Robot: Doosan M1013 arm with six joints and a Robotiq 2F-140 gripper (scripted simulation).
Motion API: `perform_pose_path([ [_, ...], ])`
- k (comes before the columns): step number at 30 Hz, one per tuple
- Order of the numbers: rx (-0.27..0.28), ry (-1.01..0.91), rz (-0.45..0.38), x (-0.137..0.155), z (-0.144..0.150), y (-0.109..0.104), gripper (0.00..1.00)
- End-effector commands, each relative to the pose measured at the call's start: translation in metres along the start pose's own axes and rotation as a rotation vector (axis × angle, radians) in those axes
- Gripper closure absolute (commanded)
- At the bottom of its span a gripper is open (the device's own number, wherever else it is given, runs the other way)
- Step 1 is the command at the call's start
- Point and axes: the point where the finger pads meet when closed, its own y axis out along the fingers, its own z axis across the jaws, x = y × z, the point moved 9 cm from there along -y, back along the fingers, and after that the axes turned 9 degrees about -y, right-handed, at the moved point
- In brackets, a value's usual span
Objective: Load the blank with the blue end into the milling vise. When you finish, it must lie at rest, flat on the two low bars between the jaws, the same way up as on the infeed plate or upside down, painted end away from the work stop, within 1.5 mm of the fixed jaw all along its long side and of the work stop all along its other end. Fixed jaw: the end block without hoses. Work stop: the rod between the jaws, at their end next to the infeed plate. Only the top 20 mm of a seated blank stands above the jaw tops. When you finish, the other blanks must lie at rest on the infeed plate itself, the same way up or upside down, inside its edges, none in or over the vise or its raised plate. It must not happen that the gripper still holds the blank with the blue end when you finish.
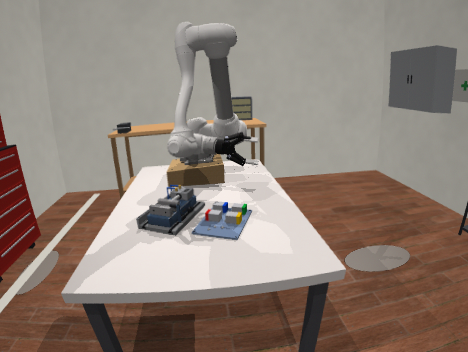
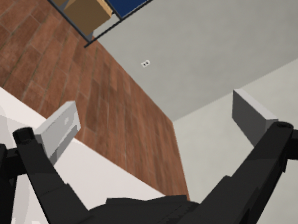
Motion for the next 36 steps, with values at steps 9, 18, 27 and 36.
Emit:
perform_pose_path([
  [9,-0.077,0.069,-0.091,0.009,0.019,-0.006,0.00],
  [18,-0.114,0.107,-0.148,0.016,0.030,-0.010,0.00],
  [27,-0.192,0.176,-0.239,0.026,0.050,-0.015,0.00],
  [36,-0.228,0.213,-0.296,0.033,0.062,-0.018,0.00],
])
